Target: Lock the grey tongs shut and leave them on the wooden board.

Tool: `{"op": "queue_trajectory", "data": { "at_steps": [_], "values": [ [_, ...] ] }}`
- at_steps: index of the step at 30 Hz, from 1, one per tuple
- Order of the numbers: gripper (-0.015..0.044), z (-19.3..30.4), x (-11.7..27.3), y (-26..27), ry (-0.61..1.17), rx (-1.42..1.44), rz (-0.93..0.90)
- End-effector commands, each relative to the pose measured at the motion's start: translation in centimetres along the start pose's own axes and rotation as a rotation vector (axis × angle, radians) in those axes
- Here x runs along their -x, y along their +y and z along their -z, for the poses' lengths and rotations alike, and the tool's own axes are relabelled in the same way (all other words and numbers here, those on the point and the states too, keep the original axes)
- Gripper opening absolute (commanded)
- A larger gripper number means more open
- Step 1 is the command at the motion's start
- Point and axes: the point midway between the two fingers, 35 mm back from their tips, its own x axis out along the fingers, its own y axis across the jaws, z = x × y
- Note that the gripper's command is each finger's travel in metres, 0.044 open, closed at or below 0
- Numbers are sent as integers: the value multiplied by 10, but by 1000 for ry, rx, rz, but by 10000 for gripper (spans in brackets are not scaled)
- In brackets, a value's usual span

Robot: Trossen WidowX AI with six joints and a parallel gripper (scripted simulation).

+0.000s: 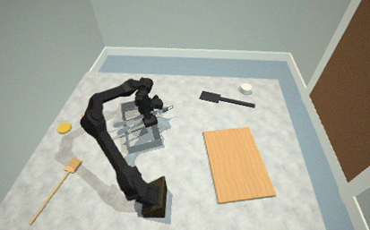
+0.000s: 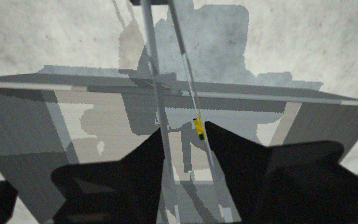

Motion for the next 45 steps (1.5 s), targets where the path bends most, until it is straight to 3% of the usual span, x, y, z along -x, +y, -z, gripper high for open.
{"op": "queue_trajectory", "data": {
  "at_steps": [1,20,27,37,45],
  "values": [
    [160,0,0,0,1,1,0],
    [34,0,0,0,1,1,0],
    [-150,-1,7,1,0,-5,-2],
    [-150,-1,127,-1,-11,-99,-33],
    [-150,-1,129,-2,-11,-101,-33]
  ]
}}
